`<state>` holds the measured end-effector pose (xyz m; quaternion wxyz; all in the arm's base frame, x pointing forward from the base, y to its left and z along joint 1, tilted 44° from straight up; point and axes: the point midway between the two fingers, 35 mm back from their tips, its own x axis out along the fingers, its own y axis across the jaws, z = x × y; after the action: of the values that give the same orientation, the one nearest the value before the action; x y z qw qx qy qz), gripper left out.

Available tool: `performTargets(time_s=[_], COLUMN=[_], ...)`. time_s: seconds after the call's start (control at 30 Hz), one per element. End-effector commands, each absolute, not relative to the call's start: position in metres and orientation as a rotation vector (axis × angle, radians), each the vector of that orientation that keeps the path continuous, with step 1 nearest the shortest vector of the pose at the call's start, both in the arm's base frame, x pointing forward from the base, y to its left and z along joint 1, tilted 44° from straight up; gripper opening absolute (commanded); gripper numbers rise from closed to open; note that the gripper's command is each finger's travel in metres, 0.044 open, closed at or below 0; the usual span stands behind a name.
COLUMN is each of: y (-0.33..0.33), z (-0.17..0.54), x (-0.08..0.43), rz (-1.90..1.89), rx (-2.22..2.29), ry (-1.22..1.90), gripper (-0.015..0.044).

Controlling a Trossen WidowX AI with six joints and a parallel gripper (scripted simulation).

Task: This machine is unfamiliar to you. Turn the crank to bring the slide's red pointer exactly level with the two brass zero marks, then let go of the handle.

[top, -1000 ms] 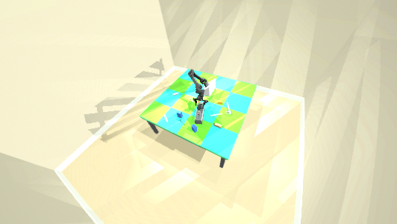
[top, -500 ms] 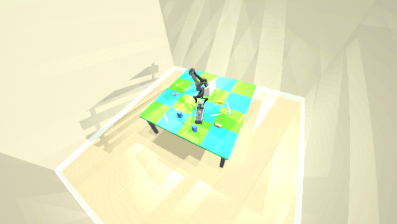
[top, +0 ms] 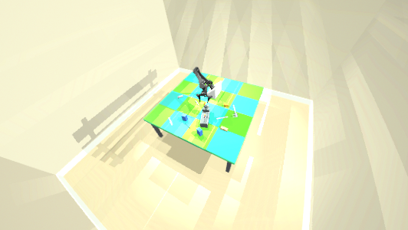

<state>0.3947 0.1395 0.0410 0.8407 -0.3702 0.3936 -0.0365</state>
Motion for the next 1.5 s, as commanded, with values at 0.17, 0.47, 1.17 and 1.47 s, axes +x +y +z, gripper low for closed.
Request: performTargets(time_s=[0.17,0.47,1.17,1.47], y=[0.117,0.103,0.049,0.043], z=[0.055,0.060,0.005,-0.003], x=[0.353,0.324,0.325,0.327], rz=[-0.007,0.043,0.041,0.042], rx=[-0.834,-0.864,-0.867,-0.866], ry=[0.855,0.863,0.862,0.863], gripper=[0.0440,0.0440,0.0440,0.0440])
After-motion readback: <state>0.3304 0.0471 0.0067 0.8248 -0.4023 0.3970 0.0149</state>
